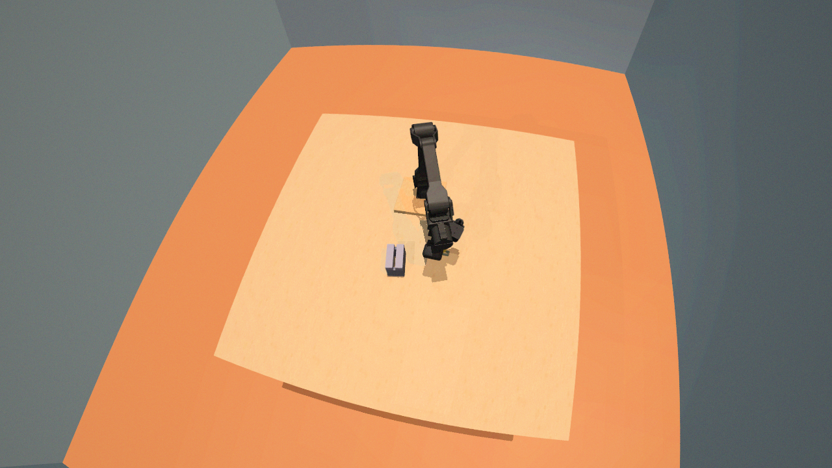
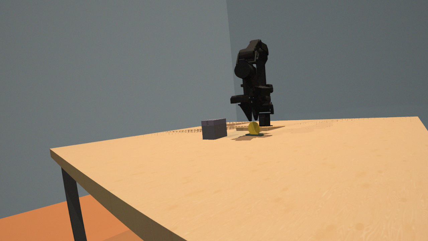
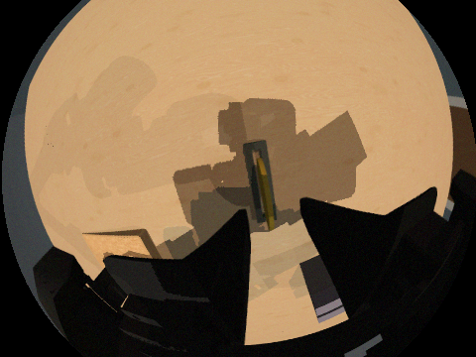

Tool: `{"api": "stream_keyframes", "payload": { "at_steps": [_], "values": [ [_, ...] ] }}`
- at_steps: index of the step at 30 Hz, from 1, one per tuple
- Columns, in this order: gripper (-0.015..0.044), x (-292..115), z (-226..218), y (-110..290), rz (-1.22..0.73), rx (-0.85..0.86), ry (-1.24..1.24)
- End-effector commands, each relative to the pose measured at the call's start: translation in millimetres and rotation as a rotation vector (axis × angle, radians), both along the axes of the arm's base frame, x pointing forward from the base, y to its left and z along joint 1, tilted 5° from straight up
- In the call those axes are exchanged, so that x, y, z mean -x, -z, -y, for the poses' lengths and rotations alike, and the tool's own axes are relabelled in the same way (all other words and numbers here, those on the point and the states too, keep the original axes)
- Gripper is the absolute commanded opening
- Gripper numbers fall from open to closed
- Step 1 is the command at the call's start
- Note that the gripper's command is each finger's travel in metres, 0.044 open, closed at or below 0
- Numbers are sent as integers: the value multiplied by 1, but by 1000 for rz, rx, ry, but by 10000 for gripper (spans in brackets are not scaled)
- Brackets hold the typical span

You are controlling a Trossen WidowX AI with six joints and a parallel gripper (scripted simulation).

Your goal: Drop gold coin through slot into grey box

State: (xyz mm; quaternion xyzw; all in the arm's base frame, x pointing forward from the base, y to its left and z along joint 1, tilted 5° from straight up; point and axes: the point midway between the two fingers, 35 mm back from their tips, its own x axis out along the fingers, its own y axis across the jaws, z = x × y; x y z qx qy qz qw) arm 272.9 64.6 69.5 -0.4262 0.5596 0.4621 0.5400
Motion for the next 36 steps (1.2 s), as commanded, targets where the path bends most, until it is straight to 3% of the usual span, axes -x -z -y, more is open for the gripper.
{"api": "stream_keyframes", "payload": {
  "at_steps": [1, 30, 36],
  "values": [
    [161, 0, 0, 6, 0, 4, -3],
    [161, 5, 0, 49, 0, 4, -3],
    [3, 5, 0, 49, 0, 4, -3]
  ]
}}
